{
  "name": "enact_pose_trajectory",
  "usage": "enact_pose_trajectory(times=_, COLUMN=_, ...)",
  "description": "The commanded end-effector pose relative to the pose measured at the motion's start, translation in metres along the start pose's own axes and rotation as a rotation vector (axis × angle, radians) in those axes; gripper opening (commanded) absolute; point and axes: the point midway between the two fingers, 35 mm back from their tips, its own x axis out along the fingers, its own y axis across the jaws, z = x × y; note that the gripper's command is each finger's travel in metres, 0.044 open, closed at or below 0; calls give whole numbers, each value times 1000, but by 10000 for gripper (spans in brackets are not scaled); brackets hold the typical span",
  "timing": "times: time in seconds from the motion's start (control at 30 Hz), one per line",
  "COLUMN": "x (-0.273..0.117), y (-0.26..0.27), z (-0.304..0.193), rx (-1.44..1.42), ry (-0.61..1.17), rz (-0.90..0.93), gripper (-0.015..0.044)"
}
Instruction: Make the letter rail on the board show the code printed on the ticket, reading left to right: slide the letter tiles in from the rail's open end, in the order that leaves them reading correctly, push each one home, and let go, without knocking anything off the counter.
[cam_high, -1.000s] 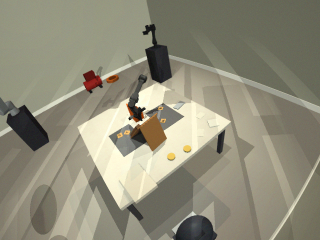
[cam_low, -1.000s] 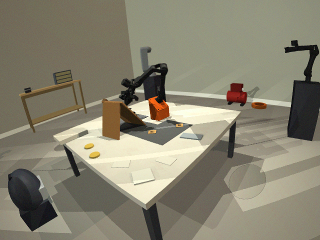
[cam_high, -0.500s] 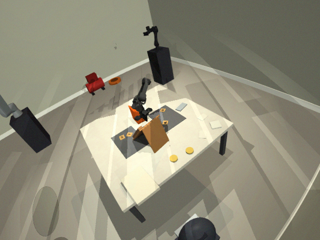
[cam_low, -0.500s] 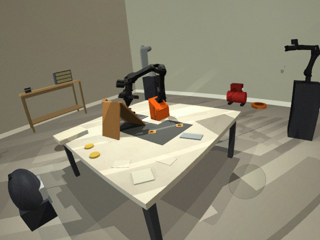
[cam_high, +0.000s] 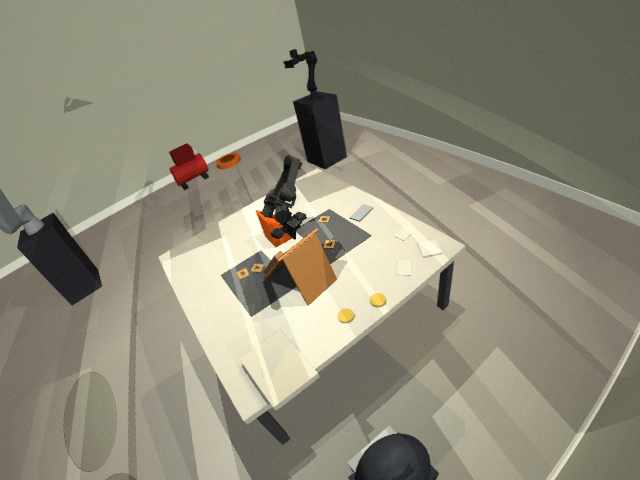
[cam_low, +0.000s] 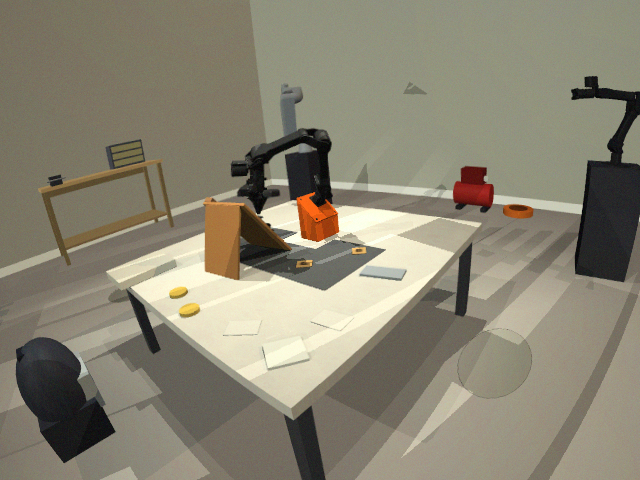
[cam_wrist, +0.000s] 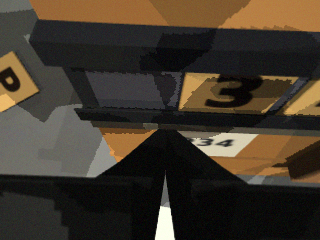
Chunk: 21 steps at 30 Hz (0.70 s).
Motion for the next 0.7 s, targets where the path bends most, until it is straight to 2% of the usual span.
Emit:
enact_pose_trajectory(times=0.0, x=1, y=-1, z=2, rx=-1, ry=5, rz=-2, gripper=0)
enact_pose_trajectory(times=0.67, x=10, y=-1, z=9, rx=-2, ry=4, rz=-2, gripper=0)
